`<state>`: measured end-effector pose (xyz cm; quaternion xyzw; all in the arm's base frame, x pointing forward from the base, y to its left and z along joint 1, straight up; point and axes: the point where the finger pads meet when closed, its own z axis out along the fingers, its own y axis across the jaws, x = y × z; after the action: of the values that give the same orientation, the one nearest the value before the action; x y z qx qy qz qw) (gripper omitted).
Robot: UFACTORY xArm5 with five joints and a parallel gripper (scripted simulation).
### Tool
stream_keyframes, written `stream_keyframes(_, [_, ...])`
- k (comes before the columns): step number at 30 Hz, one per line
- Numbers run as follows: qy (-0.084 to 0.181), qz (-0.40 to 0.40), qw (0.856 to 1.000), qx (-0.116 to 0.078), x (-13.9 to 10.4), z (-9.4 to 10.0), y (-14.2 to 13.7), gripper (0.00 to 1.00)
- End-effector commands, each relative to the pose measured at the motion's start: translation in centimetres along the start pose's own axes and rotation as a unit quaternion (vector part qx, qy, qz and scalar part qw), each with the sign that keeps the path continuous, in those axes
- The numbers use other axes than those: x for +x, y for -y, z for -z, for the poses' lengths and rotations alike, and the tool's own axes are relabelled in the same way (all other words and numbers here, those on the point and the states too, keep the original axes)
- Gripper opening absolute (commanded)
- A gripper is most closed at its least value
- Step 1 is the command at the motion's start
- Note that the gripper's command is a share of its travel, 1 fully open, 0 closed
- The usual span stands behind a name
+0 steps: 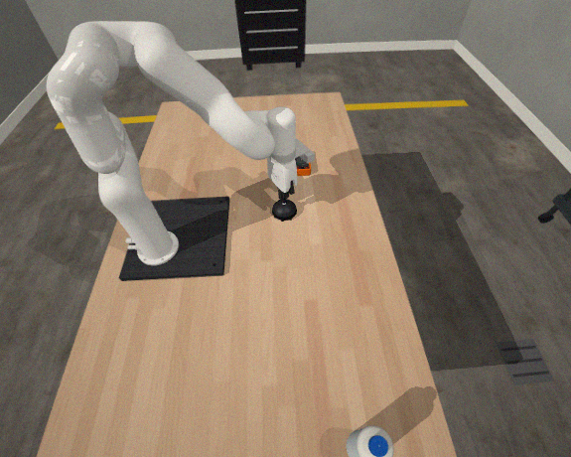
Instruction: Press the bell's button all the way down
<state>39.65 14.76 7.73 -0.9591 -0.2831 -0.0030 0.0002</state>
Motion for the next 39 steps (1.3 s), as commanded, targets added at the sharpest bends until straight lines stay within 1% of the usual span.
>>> stream_keyframes(1, [-0.002,0.0,1.0,0.0,0.1,0.1,0.0,0.0])
stream_keyframes(9, [-0.002,0.0,1.0,0.0,0.1,0.1,0.0,0.0])
stream_keyframes(17, [0.002,0.0,1.0,0.0,0.1,-0.8,0.0,0.0])
stream_keyframes(39, [0.003,0.0,1.0,0.001,0.1,-1.0,0.0,0.0])
